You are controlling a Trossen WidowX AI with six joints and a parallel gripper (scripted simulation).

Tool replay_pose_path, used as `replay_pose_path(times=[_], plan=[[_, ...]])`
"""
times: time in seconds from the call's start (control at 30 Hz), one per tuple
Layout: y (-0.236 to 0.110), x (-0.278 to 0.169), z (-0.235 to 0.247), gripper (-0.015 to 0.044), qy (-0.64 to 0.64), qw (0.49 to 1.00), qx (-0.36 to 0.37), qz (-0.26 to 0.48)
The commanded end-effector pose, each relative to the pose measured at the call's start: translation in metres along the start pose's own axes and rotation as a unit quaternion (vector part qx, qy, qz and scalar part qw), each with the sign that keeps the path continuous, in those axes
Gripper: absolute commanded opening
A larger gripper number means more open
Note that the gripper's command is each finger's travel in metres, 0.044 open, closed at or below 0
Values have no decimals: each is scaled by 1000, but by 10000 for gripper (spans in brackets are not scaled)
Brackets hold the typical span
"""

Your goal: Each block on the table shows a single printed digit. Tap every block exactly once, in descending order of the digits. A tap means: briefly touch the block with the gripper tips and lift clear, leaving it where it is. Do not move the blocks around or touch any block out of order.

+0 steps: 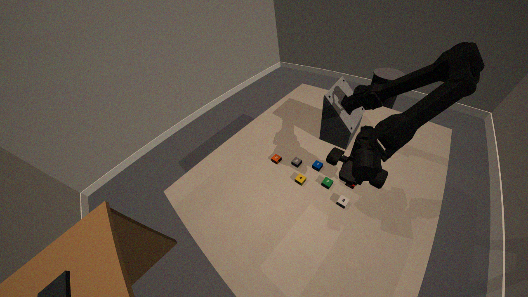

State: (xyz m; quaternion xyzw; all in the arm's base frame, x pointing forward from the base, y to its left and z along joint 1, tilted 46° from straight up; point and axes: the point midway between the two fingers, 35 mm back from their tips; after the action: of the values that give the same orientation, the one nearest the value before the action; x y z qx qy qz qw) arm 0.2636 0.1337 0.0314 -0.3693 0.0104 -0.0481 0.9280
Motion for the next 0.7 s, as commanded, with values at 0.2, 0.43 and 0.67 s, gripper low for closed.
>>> replay_pose_path(times=[0.2, 0.43, 0.67], plan=[[16, -2, -1, 20, 3, 1000, -1, 2], [14, 0, 0, 20, 1, 1000, 0, 0], [-14, -2, -1, 20, 3, 1000, -2, 2]])
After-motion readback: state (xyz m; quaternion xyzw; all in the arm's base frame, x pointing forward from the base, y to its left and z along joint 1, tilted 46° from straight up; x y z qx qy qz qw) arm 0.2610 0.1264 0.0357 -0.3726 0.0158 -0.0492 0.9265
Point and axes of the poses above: the point midway between the two fingers, 35 mm back from their tips, its own y axis out along the fingers, its own z axis across the jaws, x = y × z, and after that the axes turned 3 degrees about -y, right-handed
